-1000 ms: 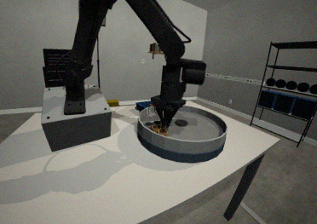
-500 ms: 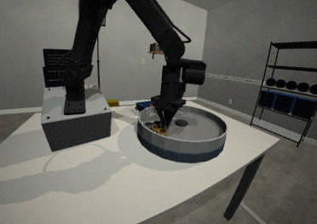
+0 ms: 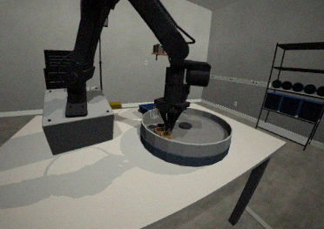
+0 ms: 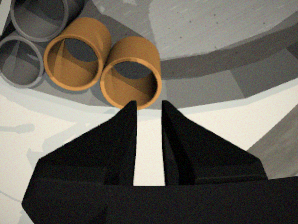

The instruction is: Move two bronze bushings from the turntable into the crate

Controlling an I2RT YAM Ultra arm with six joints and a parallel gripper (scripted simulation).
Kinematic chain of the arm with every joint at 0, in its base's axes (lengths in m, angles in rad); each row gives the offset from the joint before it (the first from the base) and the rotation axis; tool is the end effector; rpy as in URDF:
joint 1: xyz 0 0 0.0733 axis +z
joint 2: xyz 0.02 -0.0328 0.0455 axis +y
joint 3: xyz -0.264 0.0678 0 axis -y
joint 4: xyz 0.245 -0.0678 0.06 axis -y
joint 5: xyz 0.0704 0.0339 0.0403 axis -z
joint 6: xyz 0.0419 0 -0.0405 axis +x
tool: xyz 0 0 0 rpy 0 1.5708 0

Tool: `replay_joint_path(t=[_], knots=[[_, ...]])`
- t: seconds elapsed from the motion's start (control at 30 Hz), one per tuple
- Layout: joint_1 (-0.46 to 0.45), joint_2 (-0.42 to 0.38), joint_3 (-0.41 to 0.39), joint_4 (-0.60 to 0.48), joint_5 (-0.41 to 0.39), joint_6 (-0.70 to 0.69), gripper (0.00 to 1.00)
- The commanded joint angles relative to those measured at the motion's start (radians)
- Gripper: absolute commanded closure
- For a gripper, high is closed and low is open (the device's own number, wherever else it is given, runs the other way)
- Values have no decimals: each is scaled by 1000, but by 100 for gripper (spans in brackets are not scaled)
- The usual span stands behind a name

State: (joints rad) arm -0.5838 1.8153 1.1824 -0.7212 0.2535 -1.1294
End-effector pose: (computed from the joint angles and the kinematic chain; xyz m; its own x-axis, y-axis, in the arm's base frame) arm 0.2790 -0.1956 0.1700 -0.8712 -0.4735 0.1296 -0.4896 0.8191 -0.2990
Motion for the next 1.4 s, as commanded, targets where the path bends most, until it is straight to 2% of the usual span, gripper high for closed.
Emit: replay_joint_path(t=[0.0, 1.37], knots=[[-8, -36, 28, -12, -17, -9, 85], [-4, -20, 43, -12, -18, -11, 85]])
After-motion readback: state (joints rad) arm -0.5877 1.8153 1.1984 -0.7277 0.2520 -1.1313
